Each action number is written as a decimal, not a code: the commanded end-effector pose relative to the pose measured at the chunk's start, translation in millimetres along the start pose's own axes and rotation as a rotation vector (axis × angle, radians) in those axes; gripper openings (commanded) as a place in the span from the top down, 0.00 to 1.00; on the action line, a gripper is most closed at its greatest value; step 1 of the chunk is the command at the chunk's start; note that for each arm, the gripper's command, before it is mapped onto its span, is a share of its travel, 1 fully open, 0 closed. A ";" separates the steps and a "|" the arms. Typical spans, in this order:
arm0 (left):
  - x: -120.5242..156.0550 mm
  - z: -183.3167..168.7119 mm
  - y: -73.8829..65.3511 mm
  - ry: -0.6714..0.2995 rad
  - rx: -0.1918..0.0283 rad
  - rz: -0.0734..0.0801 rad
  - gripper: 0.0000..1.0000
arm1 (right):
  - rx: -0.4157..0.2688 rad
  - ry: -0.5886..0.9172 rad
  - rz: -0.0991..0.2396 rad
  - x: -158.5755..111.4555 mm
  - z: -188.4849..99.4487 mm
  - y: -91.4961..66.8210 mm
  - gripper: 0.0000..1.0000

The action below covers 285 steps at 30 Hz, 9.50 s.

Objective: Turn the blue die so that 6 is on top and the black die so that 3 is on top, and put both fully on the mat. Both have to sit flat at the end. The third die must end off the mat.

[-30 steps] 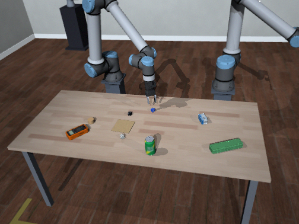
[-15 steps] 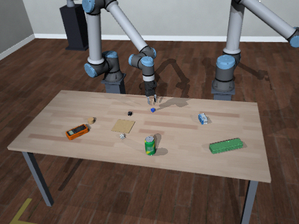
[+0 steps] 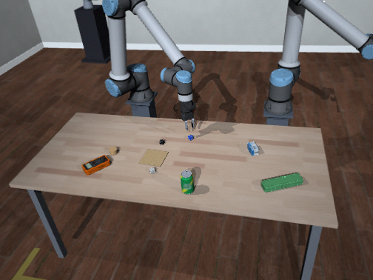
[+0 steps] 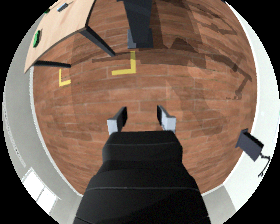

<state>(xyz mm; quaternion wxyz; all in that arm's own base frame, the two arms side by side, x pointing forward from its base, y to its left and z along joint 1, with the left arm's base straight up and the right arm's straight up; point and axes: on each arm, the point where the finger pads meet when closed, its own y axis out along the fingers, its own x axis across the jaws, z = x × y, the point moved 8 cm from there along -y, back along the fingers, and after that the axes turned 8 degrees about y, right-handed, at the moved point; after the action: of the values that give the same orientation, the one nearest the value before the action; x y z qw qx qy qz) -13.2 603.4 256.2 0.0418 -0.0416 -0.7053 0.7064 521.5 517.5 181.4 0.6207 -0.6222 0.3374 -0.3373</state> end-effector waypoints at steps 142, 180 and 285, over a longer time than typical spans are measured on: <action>-0.1 -0.5 -0.8 0.000 -0.002 0.000 0.00 | 0.002 0.000 0.001 -0.5 1.7 80.8 0.21; -0.1 -0.5 -0.8 0.000 -0.002 0.000 0.00 | 0.002 0.000 0.001 -0.5 1.7 81.8 0.51; -0.1 -0.5 -0.8 0.000 -0.002 0.000 0.00 | 0.002 0.292 0.001 278.2 120.7 -22.4 0.51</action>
<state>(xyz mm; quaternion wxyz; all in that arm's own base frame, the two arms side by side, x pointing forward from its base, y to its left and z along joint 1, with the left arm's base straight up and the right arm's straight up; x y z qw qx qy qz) -13.2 603.4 256.2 0.0418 -0.0416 -0.7053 0.7064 773.1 350.1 202.4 0.5653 -0.5667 0.4241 -0.4236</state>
